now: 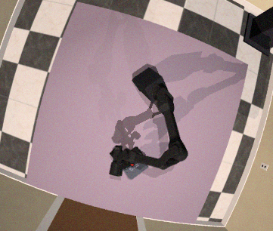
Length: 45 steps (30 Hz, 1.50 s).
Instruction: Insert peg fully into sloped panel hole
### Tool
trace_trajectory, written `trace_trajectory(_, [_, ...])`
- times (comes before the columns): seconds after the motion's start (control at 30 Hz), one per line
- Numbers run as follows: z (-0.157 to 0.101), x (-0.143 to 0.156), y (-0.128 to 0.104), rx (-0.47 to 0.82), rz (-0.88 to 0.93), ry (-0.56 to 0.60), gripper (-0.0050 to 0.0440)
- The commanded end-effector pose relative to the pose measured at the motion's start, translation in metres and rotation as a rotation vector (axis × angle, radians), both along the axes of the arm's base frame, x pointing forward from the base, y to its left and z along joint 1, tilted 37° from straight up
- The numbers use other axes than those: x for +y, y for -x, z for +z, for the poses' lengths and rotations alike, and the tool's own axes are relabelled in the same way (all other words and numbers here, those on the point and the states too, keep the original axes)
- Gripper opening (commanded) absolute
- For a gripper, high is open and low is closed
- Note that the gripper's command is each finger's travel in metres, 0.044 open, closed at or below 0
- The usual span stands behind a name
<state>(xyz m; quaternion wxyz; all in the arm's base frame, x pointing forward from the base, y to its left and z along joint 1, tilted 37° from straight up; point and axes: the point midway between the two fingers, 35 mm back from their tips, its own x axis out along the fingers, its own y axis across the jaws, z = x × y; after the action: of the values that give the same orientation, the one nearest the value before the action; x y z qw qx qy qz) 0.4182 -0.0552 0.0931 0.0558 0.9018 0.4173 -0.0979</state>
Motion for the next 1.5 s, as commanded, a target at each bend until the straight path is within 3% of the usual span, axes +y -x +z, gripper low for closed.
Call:
trace_trajectory(0.0, [0.0064, -0.001, -0.0017, -0.016, -0.004, 0.009, 0.0])
trace_trajectory(1.23, [0.0068, 0.0012, -0.0034, -0.019, -0.001, 0.01, 0.0])
trace_trajectory(1.47, [0.0068, 0.0012, -0.0034, -0.019, -0.001, 0.01, 0.0168])
